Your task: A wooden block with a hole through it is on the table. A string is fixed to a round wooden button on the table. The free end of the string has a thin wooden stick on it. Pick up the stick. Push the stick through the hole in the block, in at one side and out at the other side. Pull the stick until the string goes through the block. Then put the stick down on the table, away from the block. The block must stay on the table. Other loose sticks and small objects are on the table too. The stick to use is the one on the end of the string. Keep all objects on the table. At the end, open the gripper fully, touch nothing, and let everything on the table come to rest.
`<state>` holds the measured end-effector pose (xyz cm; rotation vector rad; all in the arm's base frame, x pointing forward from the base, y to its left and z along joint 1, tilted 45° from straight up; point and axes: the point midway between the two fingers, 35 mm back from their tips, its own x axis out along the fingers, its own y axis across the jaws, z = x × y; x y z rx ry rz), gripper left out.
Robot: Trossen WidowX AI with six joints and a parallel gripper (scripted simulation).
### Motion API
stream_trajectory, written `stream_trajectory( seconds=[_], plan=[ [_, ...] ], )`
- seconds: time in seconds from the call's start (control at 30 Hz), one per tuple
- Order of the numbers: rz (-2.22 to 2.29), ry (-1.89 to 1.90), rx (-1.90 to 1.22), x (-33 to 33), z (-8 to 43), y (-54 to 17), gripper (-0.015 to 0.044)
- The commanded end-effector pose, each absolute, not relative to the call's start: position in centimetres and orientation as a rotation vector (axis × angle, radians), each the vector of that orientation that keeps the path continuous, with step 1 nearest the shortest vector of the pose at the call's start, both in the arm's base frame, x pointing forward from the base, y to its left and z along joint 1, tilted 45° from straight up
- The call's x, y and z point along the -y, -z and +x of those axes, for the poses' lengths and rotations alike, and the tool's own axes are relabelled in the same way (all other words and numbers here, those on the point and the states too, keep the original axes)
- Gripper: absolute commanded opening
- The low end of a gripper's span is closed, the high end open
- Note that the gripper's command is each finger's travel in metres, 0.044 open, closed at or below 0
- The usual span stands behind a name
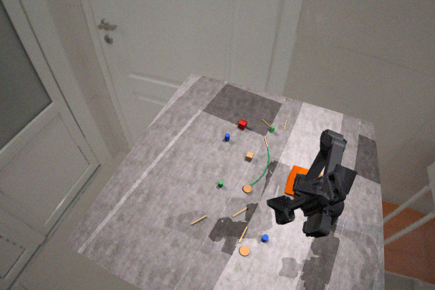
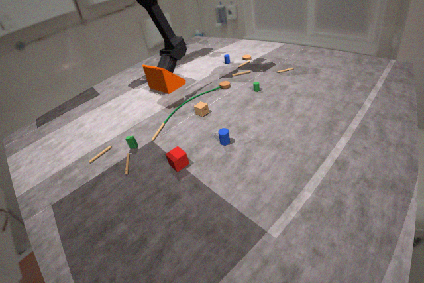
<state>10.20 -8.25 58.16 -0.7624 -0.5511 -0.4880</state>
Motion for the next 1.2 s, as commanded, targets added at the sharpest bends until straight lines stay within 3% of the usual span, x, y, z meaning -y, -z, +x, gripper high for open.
stream_trajectory(
  seconds=[0.0,0.1,0.43,0.8,1.17],
  plan=[
    [-0.762,0.488,0.551,8.2,10.2,-58.2,0.0426],
    [-0.798,0.499,0.559,7.5,10.2,-58.5,0.0440],
    [-1.339,0.561,0.618,-4.7,13.7,-59.5,0.0440],
    [-1.858,0.357,0.520,-13.9,25.4,-52.3,0.0440],
    [-2.138,-0.026,0.210,-12.6,37.3,-39.9,0.0440]
  ],
)
